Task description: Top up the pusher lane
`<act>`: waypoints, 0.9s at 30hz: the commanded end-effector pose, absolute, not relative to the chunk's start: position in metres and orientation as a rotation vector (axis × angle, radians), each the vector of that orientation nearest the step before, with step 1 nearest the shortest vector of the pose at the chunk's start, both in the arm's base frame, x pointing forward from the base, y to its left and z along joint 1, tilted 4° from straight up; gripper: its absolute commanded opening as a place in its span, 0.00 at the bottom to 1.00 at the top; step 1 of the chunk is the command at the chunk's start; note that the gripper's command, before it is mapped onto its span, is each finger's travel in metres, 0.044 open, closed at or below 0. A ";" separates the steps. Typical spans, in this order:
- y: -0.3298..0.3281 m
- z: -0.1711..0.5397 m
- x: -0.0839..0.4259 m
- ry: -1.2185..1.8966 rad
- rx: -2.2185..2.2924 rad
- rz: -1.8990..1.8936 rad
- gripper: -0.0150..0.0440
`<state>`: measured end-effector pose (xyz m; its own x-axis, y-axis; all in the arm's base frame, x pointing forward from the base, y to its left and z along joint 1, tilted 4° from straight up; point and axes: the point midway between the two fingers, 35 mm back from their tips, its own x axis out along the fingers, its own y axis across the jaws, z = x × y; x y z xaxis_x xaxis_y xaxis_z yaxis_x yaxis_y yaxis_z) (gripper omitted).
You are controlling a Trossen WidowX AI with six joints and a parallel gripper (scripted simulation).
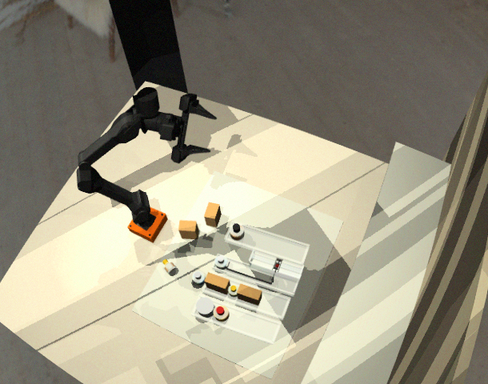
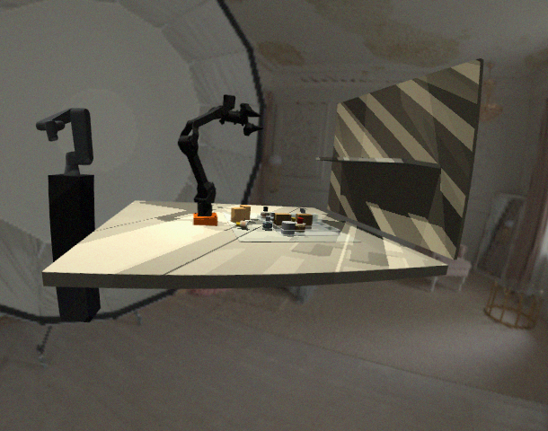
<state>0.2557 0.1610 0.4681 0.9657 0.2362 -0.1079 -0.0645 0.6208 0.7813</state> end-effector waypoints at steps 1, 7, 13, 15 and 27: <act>0.155 0.418 0.294 0.312 0.630 0.065 1.00; 0.117 0.331 0.342 0.554 0.267 -0.076 1.00; 0.058 0.245 0.363 0.867 0.006 -0.145 1.00; 0.036 0.218 0.363 0.982 -0.055 -0.148 1.00; -0.070 0.093 0.306 1.595 -0.099 0.045 1.00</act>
<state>0.3190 -0.0607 0.1066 0.0538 -0.0845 -0.9950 -0.0557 0.9946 -0.0875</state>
